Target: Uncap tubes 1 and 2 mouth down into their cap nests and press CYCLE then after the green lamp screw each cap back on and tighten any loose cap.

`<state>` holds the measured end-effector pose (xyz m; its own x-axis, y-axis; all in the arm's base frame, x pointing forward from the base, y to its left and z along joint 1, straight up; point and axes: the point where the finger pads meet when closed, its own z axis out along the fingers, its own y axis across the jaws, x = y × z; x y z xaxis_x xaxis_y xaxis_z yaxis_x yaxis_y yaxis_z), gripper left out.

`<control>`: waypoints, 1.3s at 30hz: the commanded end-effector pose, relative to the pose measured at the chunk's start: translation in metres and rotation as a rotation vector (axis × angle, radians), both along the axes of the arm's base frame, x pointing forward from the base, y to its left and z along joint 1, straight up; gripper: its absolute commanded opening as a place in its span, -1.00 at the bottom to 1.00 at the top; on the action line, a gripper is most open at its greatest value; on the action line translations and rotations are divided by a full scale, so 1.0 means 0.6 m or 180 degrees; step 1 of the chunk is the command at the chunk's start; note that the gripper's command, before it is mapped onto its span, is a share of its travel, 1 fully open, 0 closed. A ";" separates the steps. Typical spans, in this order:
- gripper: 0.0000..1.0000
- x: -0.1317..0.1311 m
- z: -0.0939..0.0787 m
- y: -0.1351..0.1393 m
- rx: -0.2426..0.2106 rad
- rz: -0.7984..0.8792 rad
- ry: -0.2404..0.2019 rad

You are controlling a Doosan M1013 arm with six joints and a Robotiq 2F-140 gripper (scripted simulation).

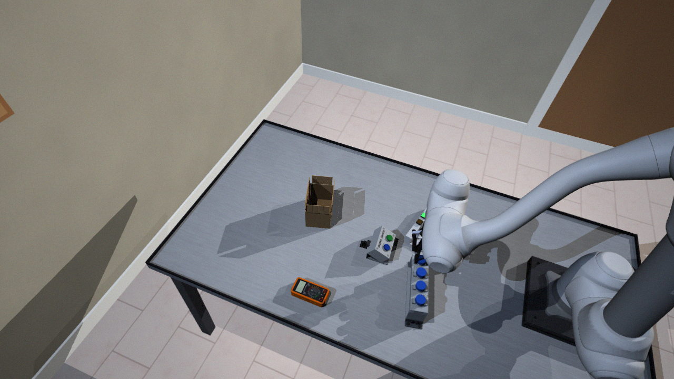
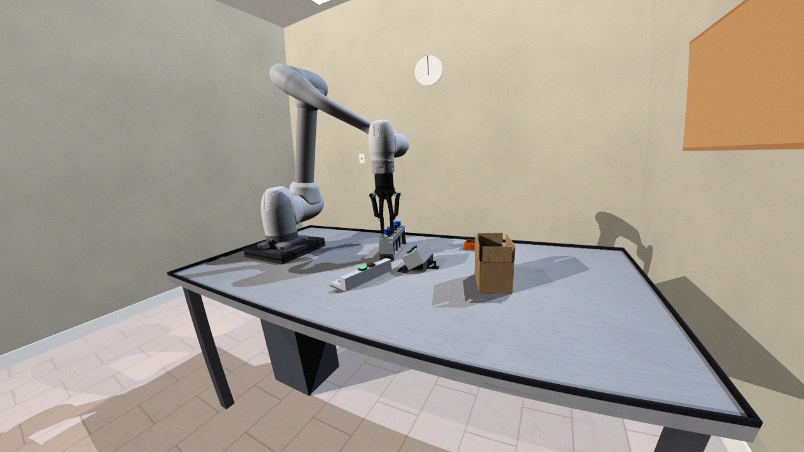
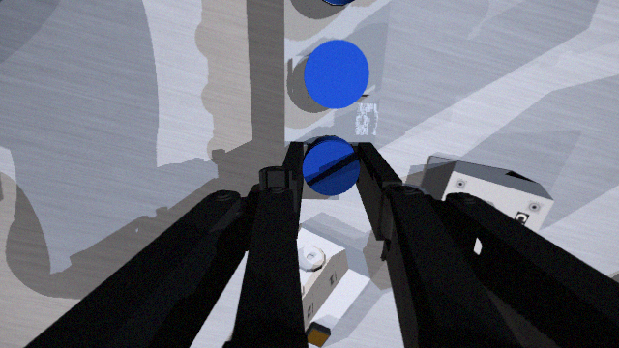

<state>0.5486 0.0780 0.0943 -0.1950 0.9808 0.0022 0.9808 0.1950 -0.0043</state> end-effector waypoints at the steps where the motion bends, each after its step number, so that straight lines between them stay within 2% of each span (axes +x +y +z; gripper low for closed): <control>1: -0.41 0.001 0.001 0.000 -0.0007 -0.0241 -0.0004; 10: -0.41 0.001 0.001 0.000 -0.0009 -0.0814 -0.0004; 15: -0.41 0.001 0.001 0.000 -0.0009 -0.0842 -0.0004; 16: -0.18 0.001 0.001 0.000 -0.0009 -0.0842 -0.0004; 26: -0.18 0.001 0.001 0.000 -0.0009 -0.0842 -0.0004; 29: -0.18 0.001 0.006 0.000 -0.0009 -0.0842 -0.0004; 39: -0.18 0.001 0.056 0.000 -0.0009 -0.0842 -0.0004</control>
